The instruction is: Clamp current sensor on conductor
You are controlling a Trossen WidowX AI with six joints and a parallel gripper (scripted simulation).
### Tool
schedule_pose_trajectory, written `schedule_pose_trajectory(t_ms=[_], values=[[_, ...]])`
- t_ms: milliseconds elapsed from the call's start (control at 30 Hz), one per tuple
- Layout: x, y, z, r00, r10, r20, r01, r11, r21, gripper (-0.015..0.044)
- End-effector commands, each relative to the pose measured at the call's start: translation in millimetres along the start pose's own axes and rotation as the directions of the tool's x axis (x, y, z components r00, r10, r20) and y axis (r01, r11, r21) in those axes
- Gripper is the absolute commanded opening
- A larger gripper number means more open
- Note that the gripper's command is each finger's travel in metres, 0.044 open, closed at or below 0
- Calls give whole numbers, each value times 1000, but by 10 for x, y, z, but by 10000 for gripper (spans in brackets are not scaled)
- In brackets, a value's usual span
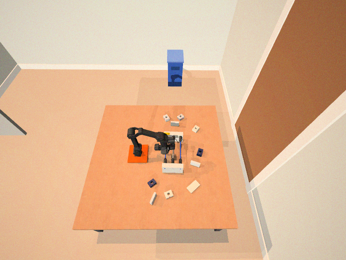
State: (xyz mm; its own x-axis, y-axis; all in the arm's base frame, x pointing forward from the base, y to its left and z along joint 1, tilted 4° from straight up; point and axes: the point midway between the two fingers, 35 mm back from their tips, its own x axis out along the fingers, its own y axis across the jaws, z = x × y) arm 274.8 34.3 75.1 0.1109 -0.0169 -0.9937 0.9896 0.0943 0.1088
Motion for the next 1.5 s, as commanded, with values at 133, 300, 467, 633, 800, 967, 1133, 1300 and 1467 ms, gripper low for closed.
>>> schedule_pose_trajectory(t_ms=[133,300,467,633,800,967,1133,1300,1467], values=[[0,0,0,1000,0,0,0,1000,0,221],[0,0,0,1000,0,0,0,1000,0,188],[0,0,0,1000,0,0,0,1000,0,155],[0,0,0,1000,0,0,0,1000,0,121],[-16,3,0,999,-35,-1,35,999,1,10],[-2,-20,2,999,-37,2,37,999,-1,0],[-2,-20,2,999,-37,2,37,999,-1,0],[-3,-14,3,1000,-17,2,17,1000,-1,0],[-4,-10,3,1000,-3,2,3,1000,0,0]])
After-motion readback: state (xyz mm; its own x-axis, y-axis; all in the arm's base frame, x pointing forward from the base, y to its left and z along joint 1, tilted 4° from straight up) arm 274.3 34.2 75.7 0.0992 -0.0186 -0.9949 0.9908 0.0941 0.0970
